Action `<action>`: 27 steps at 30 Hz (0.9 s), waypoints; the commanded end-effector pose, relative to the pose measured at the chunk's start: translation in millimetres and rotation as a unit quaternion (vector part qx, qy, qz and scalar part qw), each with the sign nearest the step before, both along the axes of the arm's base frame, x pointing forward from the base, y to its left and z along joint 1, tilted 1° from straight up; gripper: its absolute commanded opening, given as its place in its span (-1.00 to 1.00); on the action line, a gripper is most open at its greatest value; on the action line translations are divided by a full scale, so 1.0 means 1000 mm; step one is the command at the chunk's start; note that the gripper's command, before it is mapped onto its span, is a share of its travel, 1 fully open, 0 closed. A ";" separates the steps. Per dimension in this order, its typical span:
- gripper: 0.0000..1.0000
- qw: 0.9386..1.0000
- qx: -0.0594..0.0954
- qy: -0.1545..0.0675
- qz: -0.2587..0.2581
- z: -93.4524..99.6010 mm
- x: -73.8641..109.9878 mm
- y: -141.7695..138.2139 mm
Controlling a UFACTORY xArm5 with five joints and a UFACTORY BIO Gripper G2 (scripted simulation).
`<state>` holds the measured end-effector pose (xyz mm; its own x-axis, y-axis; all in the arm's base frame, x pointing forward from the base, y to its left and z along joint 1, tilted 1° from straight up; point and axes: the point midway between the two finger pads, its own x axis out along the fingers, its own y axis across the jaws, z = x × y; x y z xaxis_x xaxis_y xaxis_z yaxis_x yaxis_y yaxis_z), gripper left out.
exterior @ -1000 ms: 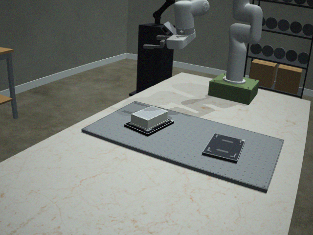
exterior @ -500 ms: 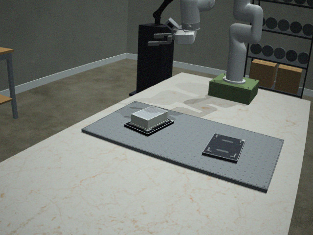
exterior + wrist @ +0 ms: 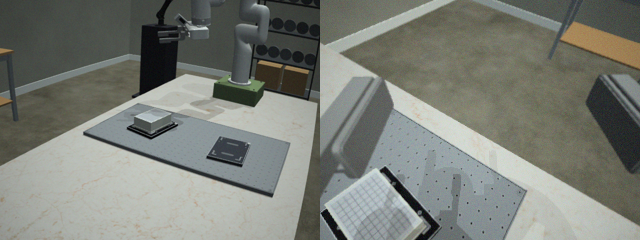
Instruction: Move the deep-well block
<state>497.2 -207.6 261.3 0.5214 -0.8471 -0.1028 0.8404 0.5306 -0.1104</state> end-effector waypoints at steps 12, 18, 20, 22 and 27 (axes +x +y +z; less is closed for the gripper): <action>-0.25 0.989 0.011 -0.026 0.146 0.028 0.032 0.053; -0.25 0.980 0.014 -0.034 0.196 0.036 0.039 0.070; -0.25 0.980 0.014 -0.034 0.196 0.037 0.040 0.073; -0.25 0.973 0.016 -0.039 0.228 0.041 0.043 0.082; -0.25 0.964 0.018 -0.044 0.262 0.049 0.048 0.099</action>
